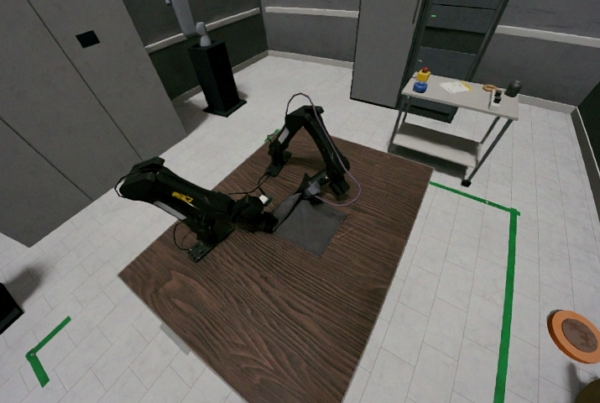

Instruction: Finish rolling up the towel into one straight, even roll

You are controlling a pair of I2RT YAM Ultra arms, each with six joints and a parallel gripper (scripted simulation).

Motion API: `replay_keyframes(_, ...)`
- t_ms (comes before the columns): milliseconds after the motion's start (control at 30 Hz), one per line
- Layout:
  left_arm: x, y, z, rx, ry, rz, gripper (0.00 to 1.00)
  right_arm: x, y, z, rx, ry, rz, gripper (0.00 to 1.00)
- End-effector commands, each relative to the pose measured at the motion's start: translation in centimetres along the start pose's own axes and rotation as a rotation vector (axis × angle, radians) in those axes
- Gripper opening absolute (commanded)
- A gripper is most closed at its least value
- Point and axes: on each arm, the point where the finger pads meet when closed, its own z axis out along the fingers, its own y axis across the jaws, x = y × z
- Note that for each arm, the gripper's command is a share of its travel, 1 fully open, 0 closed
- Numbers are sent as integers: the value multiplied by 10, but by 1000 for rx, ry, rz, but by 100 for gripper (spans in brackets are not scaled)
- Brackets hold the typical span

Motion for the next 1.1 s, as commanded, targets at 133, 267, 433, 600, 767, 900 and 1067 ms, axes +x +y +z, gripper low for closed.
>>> replay_keyframes(133, 1, 8, -3, -18, 7, 24, 21, -8, -6, 1, 12, -18, -7, 29)
replay_keyframes(267, 1, 8, -3, -18, 7, 24, 21, -8, -6, 1, 12, -18, -7, 28)
replay_keyframes(433, 1, 8, -3, -18, 7, 24, 21, -8, -6, 1, 12, -18, -7, 27)
replay_keyframes(600, -1, 6, -4, -18, 7, 24, 42, -8, -6, 1, 12, -18, -7, 27)
replay_keyframes(767, -3, 2, -8, -18, 7, 24, 64, -8, -6, 1, 12, -18, -7, 27)
replay_keyframes(900, -4, 0, -9, -18, 7, 24, 77, -8, -6, 1, 12, -18, -7, 27)
replay_keyframes(1067, -4, -1, -12, -18, 7, 24, 85, -8, -6, 1, 8, -18, -4, 27)
